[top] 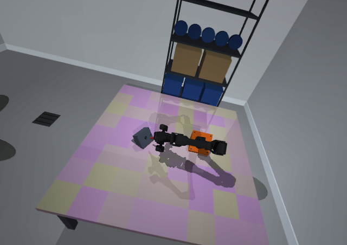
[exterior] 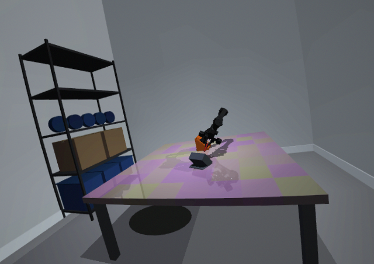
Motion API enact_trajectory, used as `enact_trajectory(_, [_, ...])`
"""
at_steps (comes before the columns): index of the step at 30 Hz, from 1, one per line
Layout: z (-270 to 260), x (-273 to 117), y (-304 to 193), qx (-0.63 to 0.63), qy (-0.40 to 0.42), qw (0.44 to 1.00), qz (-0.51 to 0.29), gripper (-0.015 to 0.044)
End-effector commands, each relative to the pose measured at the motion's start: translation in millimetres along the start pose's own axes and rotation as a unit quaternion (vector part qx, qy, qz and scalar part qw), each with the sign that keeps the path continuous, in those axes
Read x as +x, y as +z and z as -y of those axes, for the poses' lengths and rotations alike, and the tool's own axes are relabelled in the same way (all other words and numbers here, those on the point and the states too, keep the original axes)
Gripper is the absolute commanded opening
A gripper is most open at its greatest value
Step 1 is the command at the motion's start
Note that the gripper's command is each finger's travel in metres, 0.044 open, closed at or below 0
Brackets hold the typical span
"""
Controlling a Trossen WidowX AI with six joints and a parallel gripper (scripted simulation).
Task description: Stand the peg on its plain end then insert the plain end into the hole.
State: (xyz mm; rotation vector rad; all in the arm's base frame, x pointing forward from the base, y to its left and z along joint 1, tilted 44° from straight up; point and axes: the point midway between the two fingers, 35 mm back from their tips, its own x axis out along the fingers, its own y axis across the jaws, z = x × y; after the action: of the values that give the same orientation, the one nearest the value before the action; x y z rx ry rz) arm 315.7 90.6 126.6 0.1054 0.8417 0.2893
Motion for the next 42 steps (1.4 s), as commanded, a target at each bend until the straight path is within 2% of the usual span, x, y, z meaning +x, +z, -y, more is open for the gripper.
enact_trajectory(1, [1, 6, 0, -0.005, -0.004, 1.000, 0.005, 0.0000])
enact_trajectory(42, [-2, 42, 5, -0.013, -0.009, 0.999, 0.031, 0.0000])
